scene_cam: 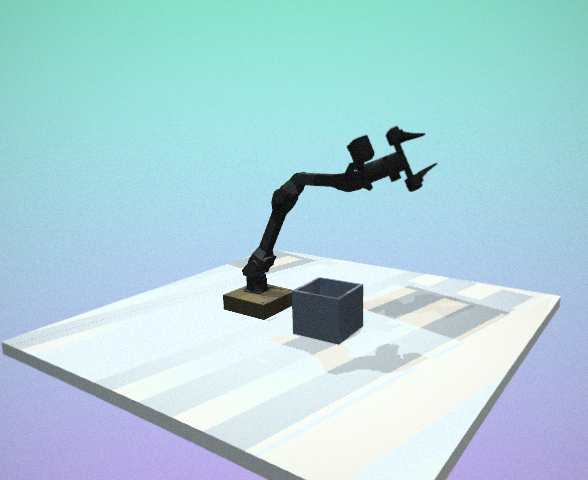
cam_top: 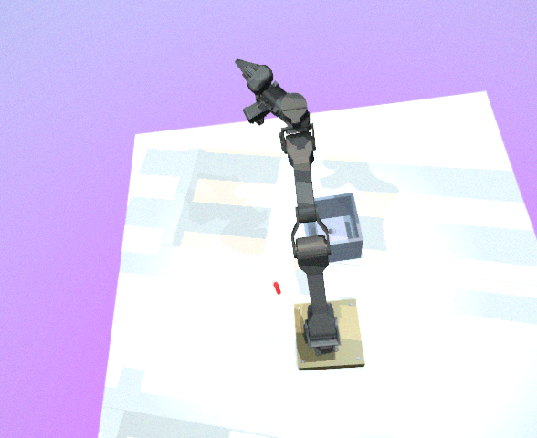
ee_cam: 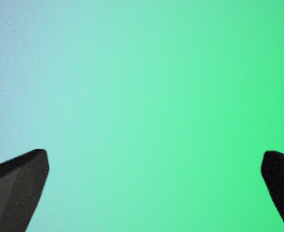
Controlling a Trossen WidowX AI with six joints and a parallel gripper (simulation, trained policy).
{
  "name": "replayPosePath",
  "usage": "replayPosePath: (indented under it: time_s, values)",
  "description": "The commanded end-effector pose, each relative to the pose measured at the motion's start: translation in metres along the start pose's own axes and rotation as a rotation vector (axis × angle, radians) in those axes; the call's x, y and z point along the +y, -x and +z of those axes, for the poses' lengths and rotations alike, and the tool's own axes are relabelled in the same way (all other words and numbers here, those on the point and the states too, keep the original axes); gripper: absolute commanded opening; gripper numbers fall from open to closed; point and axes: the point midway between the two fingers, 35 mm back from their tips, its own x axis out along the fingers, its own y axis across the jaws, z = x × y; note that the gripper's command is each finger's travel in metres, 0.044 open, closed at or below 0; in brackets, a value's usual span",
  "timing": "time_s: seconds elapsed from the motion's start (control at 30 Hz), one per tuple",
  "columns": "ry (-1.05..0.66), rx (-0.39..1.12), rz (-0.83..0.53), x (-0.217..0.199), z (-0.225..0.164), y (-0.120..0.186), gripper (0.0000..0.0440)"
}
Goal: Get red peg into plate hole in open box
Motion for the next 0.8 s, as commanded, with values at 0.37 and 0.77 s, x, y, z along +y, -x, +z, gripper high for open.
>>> replayPosePath:
  time_s: [0.37, 0.77]
  values:
    - [-0.474, 0.09, 0.176, 0.042, 0.002, 0.014, 0.044]
    - [-0.853, 0.184, 0.322, 0.079, 0.017, 0.028, 0.044]
